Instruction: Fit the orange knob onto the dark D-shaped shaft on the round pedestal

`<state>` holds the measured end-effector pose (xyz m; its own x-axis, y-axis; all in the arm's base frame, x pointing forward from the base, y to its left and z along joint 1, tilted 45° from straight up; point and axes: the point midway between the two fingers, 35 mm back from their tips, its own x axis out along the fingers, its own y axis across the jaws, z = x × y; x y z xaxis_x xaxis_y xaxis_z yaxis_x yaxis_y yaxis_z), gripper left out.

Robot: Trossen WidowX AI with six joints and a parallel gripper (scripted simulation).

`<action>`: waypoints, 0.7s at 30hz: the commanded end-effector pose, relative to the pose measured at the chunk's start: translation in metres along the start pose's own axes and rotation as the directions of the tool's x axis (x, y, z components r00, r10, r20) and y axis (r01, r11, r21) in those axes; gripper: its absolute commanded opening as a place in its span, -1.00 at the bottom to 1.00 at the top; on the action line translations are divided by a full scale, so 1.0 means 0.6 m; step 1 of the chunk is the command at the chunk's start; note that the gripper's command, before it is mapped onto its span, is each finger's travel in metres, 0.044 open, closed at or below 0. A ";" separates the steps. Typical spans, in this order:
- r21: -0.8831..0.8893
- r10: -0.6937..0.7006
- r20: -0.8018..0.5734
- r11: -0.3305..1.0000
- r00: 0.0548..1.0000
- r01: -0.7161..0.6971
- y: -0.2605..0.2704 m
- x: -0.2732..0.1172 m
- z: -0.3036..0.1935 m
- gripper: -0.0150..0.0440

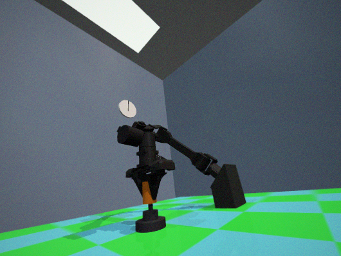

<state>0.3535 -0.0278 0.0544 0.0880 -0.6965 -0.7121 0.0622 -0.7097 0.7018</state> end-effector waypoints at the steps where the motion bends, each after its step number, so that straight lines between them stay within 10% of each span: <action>1: -0.003 0.003 -0.002 1.000 1.000 -0.003 0.001 0.002 0.001 -0.49; 21: -0.003 0.002 -0.002 1.000 1.000 -0.002 0.000 -0.003 -0.001 -0.49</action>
<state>0.3536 -0.0283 0.0535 0.0879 -0.6964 -0.7123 0.0647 -0.7095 0.7017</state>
